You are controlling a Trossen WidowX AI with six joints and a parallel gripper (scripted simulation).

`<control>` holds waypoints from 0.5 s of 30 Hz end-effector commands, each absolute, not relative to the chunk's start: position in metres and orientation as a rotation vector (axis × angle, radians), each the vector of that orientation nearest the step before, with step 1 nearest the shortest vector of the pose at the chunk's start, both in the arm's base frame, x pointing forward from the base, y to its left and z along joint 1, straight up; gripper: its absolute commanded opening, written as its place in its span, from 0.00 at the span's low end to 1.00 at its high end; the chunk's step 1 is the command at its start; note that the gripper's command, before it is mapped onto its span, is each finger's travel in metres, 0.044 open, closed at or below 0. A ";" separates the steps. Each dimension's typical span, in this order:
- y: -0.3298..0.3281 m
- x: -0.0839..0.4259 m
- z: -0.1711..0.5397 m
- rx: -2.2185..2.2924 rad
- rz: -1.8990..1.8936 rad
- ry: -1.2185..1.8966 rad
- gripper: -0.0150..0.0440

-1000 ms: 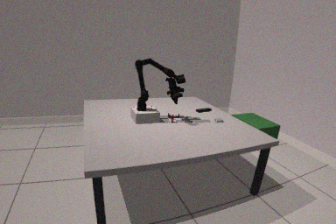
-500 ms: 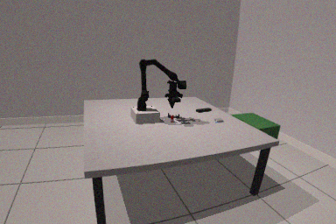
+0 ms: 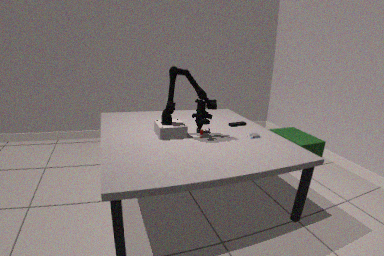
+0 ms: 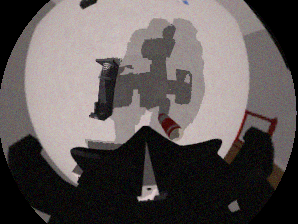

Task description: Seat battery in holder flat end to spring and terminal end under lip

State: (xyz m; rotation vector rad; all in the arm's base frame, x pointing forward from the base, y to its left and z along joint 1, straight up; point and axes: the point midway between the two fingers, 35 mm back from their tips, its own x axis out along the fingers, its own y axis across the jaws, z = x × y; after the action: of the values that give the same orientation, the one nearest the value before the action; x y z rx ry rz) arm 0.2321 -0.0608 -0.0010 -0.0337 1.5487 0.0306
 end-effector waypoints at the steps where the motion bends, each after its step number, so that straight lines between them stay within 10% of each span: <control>1: -0.066 0.233 -0.003 -0.034 0.034 1.550 0.25; 15: -0.089 0.235 -0.003 -0.036 0.033 1.550 0.25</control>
State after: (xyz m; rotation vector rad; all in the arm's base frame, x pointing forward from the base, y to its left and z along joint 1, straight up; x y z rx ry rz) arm 0.2342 -0.0830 -0.0023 -0.0348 1.5487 0.0287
